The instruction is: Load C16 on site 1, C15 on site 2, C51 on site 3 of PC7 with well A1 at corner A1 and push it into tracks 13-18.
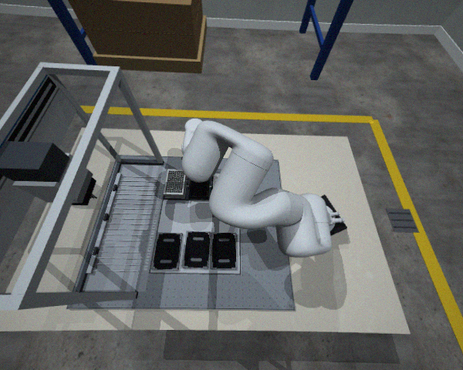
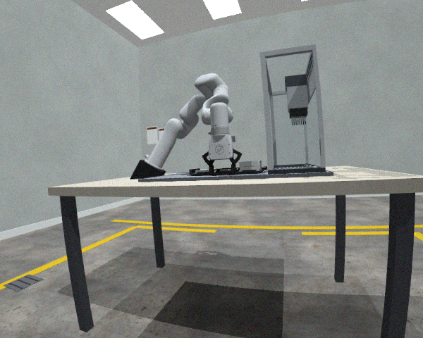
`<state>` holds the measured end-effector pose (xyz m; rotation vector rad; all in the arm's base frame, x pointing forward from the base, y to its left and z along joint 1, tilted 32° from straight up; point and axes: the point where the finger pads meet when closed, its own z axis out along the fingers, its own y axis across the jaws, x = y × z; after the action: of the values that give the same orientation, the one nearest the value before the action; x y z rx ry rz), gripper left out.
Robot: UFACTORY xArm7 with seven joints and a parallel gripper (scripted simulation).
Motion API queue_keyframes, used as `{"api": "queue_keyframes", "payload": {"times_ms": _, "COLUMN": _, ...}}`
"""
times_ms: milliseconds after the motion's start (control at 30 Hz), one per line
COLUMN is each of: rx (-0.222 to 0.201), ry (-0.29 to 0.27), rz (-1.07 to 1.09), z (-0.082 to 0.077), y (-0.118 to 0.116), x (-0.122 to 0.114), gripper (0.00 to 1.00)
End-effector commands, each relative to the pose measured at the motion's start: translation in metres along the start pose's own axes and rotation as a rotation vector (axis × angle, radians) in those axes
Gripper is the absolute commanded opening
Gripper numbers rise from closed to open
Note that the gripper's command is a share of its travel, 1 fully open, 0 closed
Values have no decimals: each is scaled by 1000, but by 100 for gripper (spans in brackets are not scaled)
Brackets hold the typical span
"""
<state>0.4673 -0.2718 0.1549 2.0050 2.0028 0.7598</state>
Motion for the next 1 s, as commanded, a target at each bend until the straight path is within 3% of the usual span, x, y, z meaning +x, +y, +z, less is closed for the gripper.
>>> {"api": "queue_keyframes", "payload": {"times_ms": 0, "rx": -3, "ry": -3, "rz": 1, "z": -2, "y": 1, "x": 1, "gripper": 100}}
{"api": "queue_keyframes", "payload": {"times_ms": 967, "rx": -3, "ry": -3, "rz": 1, "z": -2, "y": 1, "x": 14, "gripper": 100}}
